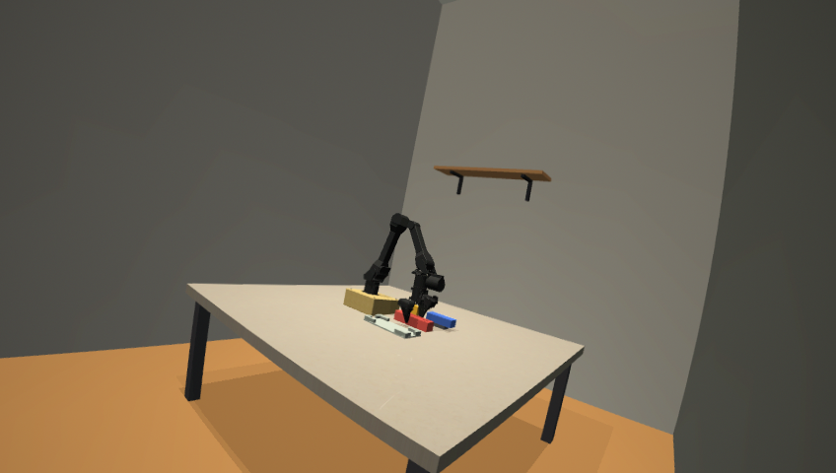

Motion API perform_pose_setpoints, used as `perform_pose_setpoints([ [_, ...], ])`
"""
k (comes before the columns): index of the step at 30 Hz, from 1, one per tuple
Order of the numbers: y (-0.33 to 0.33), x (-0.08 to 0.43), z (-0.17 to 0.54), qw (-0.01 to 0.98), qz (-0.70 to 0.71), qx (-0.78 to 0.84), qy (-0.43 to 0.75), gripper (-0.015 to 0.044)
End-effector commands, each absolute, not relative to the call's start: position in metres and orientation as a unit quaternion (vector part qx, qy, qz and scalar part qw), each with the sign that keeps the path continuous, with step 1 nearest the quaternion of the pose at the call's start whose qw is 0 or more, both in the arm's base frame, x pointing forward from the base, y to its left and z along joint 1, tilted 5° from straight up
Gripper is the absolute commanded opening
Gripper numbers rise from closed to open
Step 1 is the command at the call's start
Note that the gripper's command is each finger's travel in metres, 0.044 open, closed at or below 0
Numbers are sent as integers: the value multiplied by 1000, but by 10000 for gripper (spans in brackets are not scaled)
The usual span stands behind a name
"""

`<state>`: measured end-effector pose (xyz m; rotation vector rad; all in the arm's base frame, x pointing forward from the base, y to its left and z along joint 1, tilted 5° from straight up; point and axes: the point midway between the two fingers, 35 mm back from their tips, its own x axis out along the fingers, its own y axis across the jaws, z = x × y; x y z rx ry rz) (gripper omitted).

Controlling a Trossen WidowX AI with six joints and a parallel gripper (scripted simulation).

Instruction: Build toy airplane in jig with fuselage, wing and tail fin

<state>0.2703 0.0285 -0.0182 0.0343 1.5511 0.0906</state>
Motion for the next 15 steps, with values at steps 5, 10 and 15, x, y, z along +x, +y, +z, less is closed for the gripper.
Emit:
perform_pose_setpoints([
  [5,30,268,-24,712,42,19,701,361],
  [10,30,268,-24,712,42,19,701,230],
  [15,30,268,-24,712,42,19,701,177],
])
